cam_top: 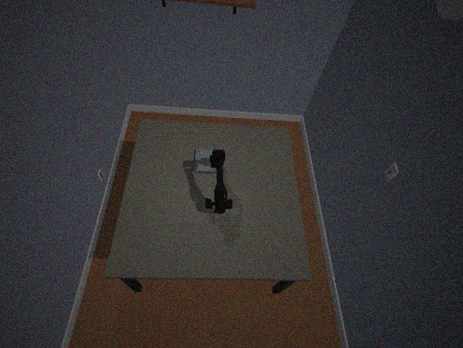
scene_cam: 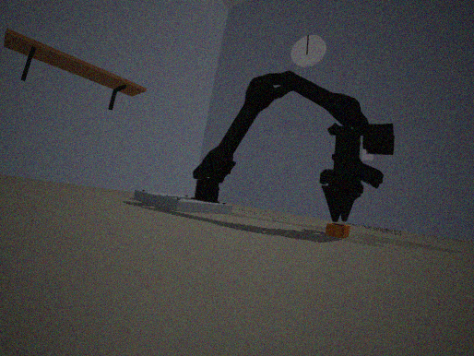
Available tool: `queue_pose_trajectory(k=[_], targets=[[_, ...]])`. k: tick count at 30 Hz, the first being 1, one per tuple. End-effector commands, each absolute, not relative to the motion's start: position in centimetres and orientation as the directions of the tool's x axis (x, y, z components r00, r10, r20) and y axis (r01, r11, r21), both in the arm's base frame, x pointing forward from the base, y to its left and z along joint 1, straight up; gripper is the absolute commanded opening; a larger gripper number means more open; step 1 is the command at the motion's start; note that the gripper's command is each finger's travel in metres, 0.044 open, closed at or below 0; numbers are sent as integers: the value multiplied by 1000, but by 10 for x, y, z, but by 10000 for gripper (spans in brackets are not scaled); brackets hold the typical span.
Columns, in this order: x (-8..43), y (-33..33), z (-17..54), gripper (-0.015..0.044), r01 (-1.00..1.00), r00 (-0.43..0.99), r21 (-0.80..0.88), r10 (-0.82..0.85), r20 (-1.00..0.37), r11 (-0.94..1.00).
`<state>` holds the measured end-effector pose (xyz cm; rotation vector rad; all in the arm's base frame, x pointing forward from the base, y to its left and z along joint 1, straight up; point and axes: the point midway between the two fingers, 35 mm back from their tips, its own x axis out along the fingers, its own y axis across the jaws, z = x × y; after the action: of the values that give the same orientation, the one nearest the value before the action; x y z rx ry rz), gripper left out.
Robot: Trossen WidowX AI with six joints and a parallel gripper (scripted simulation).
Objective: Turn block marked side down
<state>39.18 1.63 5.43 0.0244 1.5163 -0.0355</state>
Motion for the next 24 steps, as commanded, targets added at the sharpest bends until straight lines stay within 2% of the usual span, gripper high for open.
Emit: queue_pose_trajectory(k=[1,11,17,24], targets=[[391,17,44,440,41,42,-2,-4,-999,999],[391,17,31,440,41,42,-2,-4,-999,999],[391,17,31,282,41,42,-2,-4,-999,999],[391,17,31,236,41,42,-2,-4,-999,999]])
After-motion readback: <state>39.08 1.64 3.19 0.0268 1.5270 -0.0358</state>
